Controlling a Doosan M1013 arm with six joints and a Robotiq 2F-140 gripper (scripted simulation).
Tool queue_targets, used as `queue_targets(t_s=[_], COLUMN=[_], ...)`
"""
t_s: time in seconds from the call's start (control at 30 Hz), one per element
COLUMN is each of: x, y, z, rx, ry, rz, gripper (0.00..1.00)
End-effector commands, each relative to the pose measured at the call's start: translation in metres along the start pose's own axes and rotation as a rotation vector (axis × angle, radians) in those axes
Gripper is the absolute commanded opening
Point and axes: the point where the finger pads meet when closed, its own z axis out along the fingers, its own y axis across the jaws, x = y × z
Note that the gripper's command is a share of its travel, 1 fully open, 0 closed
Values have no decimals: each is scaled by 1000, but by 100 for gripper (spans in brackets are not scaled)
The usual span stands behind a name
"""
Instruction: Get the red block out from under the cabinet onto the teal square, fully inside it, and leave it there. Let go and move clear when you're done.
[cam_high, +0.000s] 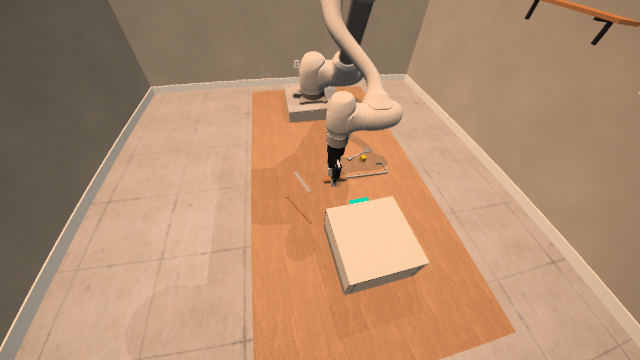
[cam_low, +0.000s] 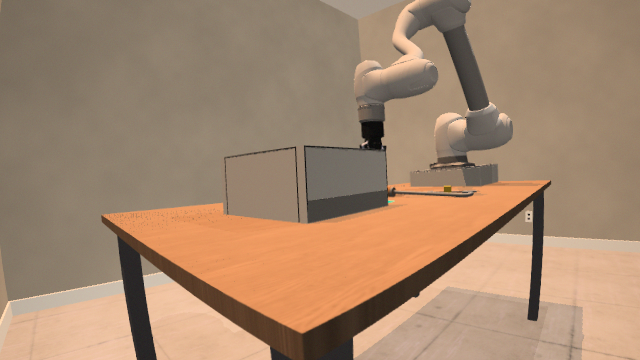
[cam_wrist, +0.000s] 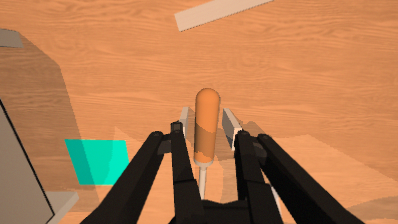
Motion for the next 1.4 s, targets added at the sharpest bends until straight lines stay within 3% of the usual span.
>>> queue_targets(t_s=[0.0, 0.17, 0.2, 1.37], x=[0, 0, 0, 0], y=[0, 0, 0, 0], z=[0, 0, 0, 0], rx=[0, 0, 0, 0], ry=[0, 0, 0, 0], rz=[0, 0, 0, 0], gripper=[34, 34, 0, 0])
